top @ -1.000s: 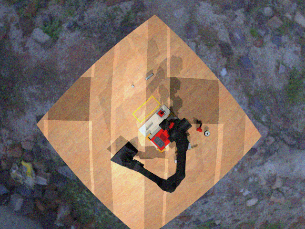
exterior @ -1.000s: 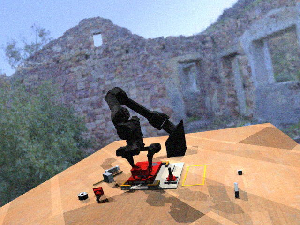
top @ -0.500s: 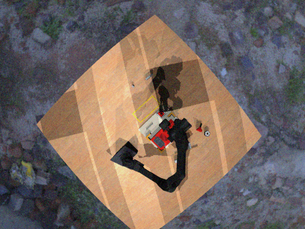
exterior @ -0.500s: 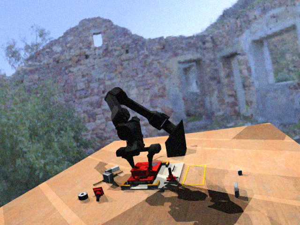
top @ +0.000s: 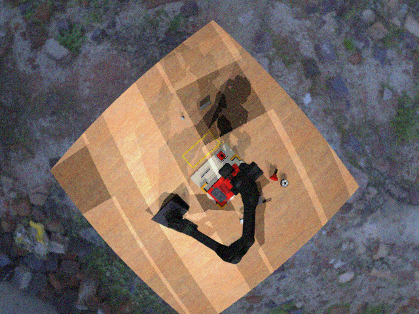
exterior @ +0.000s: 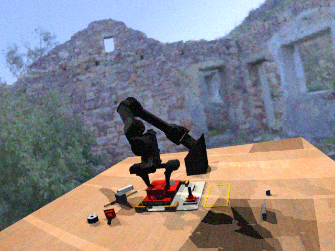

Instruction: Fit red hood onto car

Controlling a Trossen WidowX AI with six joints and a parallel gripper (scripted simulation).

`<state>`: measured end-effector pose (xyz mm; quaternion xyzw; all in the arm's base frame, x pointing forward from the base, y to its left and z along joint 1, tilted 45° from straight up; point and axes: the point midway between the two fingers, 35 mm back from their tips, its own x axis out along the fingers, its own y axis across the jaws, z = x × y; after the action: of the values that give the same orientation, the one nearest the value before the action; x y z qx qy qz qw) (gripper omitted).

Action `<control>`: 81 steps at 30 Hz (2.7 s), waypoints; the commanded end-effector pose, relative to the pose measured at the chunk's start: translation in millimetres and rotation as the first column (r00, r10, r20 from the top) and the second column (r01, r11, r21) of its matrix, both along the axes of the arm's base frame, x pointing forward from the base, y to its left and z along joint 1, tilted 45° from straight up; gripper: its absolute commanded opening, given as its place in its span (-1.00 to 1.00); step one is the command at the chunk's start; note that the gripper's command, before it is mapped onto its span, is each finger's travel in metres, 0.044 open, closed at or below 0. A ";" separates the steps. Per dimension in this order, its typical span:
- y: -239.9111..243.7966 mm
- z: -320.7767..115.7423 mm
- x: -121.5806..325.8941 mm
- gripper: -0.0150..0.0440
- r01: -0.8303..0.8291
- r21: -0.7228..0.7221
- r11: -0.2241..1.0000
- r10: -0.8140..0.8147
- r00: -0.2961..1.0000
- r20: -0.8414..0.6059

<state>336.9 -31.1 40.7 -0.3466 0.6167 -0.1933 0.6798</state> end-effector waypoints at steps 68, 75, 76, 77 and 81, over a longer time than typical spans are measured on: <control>-9.3 -8.1 1.5 0.31 0.003 0.001 1.000 -0.003 1.000 0.006; -9.3 -8.1 1.5 0.93 0.003 0.001 1.000 -0.003 1.000 0.006; -9.3 -8.1 1.5 1.00 0.003 0.001 1.000 -0.003 1.000 0.006; -9.3 -8.1 1.5 1.00 0.003 0.001 1.000 -0.003 1.000 0.006; -0.3 -0.2 0.8 1.00 0.003 0.003 1.000 -0.003 1.000 0.005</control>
<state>337.0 -38.3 34.3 -0.3461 0.6175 -0.1940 0.6791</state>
